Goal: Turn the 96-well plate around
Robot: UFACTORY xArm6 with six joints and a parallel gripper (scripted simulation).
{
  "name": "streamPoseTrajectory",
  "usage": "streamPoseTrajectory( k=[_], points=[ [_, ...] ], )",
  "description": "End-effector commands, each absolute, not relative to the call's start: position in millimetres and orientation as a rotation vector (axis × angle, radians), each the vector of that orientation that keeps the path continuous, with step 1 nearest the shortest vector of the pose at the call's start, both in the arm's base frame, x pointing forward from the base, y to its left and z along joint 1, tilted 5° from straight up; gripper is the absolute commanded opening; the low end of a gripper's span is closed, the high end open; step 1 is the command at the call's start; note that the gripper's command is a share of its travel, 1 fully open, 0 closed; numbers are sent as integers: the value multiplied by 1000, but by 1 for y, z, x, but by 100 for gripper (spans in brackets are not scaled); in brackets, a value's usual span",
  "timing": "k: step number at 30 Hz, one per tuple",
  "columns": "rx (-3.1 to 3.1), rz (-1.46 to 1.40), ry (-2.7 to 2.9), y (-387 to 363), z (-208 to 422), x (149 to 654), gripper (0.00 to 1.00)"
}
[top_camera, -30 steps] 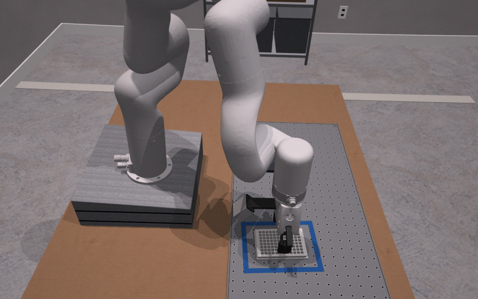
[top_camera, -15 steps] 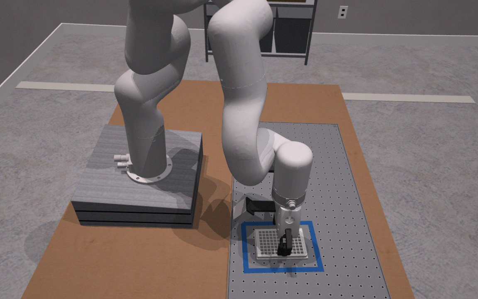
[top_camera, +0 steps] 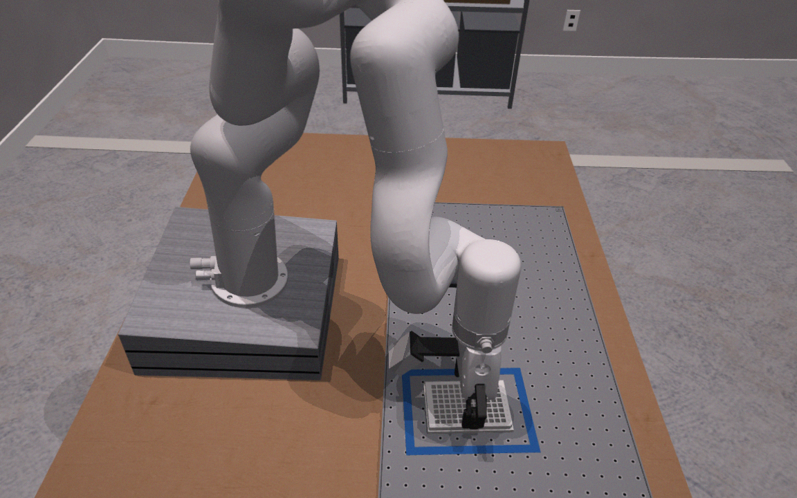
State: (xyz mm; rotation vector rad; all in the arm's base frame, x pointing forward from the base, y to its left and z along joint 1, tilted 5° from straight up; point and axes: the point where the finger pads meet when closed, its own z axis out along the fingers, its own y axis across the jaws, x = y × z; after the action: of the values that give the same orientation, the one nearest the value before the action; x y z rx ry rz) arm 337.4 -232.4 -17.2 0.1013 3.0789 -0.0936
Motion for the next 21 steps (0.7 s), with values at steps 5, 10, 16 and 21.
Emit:
streamPoseTrajectory(
  k=[5,10,16,21],
  points=[
    [101,-96,3076,-234,-22,339,100],
    [101,-96,3076,-234,-24,339,100],
    [101,-96,3076,-234,-28,339,100],
    [101,-96,3076,-234,-30,339,100]
  ],
)
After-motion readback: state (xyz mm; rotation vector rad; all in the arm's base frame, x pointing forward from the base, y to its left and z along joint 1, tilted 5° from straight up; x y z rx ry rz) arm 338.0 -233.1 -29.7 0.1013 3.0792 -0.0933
